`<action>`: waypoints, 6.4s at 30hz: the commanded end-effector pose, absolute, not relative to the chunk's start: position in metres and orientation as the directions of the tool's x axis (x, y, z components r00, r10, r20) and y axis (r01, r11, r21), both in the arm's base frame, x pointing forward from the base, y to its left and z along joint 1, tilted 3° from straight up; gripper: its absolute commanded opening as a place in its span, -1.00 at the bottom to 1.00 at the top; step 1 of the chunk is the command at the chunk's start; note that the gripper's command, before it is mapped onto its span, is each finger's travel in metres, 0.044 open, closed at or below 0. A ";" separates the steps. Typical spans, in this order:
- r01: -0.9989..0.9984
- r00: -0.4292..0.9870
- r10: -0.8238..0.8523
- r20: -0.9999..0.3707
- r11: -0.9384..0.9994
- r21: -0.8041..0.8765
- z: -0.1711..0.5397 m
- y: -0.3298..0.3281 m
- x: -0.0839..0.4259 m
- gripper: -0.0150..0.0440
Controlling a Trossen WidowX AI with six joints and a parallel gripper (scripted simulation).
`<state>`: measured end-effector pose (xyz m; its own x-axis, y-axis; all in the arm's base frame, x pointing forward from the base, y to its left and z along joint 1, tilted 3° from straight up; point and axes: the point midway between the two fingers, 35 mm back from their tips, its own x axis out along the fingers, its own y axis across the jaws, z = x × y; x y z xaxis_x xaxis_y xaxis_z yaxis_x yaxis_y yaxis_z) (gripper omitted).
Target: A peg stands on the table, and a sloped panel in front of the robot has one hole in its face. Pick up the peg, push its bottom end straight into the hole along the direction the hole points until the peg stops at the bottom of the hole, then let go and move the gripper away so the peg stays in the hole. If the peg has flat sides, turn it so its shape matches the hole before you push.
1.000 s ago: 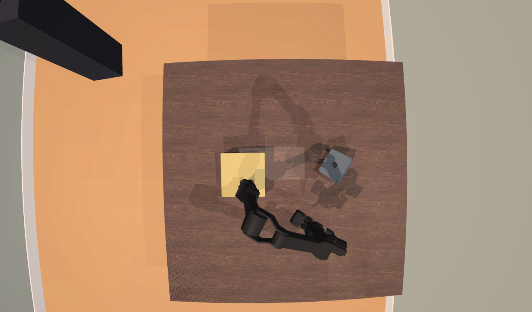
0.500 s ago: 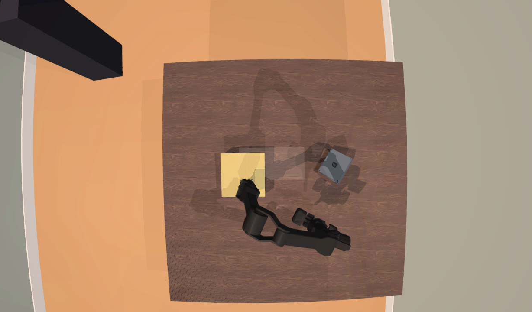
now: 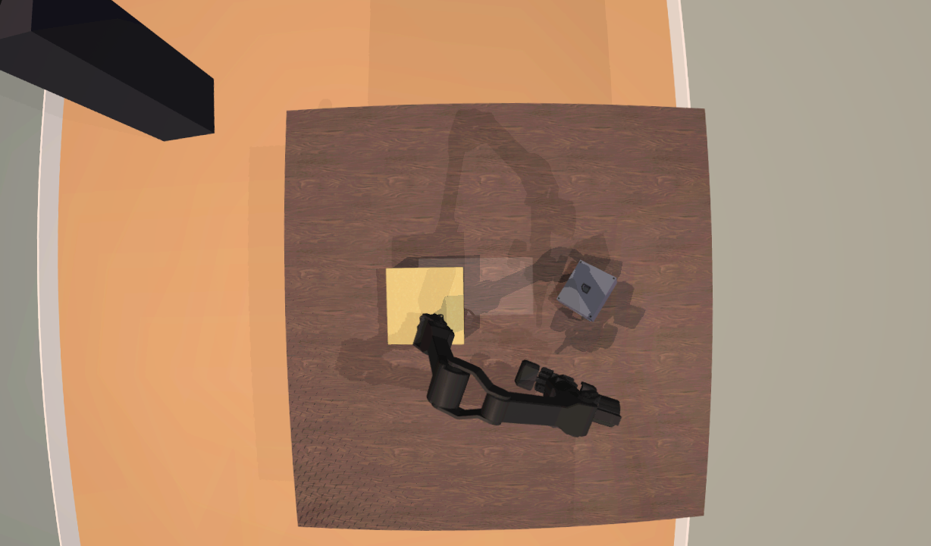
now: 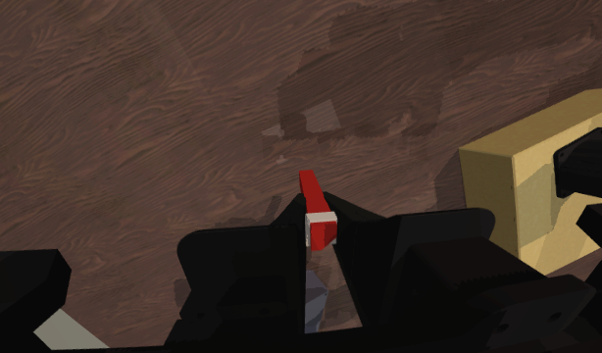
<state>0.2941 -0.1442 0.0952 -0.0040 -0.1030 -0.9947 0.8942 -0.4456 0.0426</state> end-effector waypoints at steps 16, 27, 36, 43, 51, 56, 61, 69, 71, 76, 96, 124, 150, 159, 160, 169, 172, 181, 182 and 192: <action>0.951 0.012 -0.152 -0.988 -0.303 0.058 0.098 -0.124 0.310 -0.49; 0.973 0.024 -0.177 -0.984 -0.221 0.063 0.099 -0.111 0.319 -0.49; 0.986 0.036 -0.196 -0.980 -0.152 0.067 0.101 -0.100 0.326 -0.49; 0.993 0.047 -0.210 -0.977 -0.099 0.069 0.102 -0.091 0.331 -0.49; 0.997 0.060 -0.226 -0.972 -0.037 0.070 0.103 -0.081 0.336 -0.49; 0.998 0.069 -0.235 -0.970 0.001 0.070 0.104 -0.074 0.339 -0.49; 0.997 0.078 -0.244 -0.967 0.040 0.070 0.105 -0.067 0.342 -0.49; 0.992 0.094 -0.257 -0.962 0.101 0.070 0.106 -0.056 0.347 -0.49; 0.991 0.098 -0.261 -0.960 0.116 0.070 0.107 -0.054 0.348 -0.49; 0.986 0.109 -0.269 -0.957 0.154 0.069 0.108 -0.046 0.350 -0.49; 0.952 0.155 -0.296 -0.943 0.301 0.062 0.112 -0.017 0.359 -0.49; 0.870 0.229 -0.321 -0.919 0.491 0.045 0.118 0.026 0.367 -0.49; 0.763 0.304 -0.330 -0.893 0.646 0.021 0.124 0.069 0.370 -0.49; 0.720 0.331 -0.330 -0.884 0.694 0.010 0.126 0.084 0.369 -0.49; 0.715 0.334 -0.330 -0.883 0.699 0.009 0.127 0.085 0.369 -0.49; 0.669 0.362 -0.328 -0.873 0.743 -0.002 0.129 0.100 0.368 -0.49; 0.653 0.371 -0.327 -0.869 0.757 -0.006 0.130 0.105 0.368 -0.49; 0.638 0.380 -0.325 -0.866 0.770 -0.009 0.119 0.106 0.373 -0.49; 0.636 0.381 -0.325 -0.866 0.772 -0.010 0.117 0.106 0.374 -0.49; 0.615 0.393 -0.323 -0.861 0.788 -0.015 0.097 0.104 0.383 -0.49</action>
<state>0.3809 0.1060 0.1038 0.3909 -0.3178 -0.8638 0.6233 0.7819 -0.0056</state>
